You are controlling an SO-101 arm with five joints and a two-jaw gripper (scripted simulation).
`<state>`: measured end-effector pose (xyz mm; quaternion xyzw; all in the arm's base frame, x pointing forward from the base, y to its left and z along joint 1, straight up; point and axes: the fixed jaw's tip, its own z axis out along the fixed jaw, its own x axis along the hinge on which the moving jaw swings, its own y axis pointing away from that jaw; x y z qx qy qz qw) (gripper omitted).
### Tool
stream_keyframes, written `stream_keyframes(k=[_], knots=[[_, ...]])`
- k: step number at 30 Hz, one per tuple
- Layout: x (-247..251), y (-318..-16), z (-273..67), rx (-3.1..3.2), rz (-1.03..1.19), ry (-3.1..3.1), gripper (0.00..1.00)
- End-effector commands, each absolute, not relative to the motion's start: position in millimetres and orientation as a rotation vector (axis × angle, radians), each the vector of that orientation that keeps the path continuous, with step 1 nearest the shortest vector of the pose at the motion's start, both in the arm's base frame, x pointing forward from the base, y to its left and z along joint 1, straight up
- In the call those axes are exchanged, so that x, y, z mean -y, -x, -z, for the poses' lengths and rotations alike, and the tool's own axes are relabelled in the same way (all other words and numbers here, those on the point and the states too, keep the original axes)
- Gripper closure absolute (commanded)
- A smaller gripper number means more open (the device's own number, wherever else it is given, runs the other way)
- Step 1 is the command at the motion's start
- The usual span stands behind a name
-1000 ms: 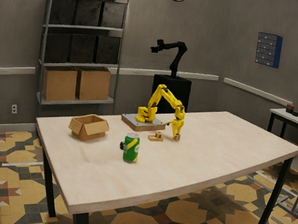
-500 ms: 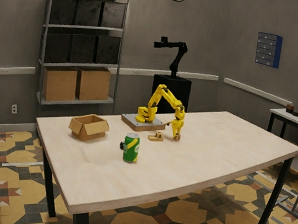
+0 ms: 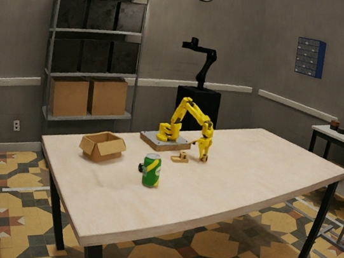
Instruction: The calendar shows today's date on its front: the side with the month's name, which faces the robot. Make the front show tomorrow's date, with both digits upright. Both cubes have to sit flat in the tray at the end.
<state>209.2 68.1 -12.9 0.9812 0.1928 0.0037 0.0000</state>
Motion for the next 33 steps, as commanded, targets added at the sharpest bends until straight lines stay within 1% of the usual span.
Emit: stream_keyframes(k=[1,16,27,33], knots=[[-65.7,-206.5,16.5,-0.611,0.013,-3.080,0.76],[-65.6,-206.5,16.5,-0.611,0.013,-3.080,0.65],[-65.7,-206.7,15.4,-0.611,0.013,-3.080,0.64],[-66.3,-208.3,4.4,-0.611,0.013,-3.080,0.64]])
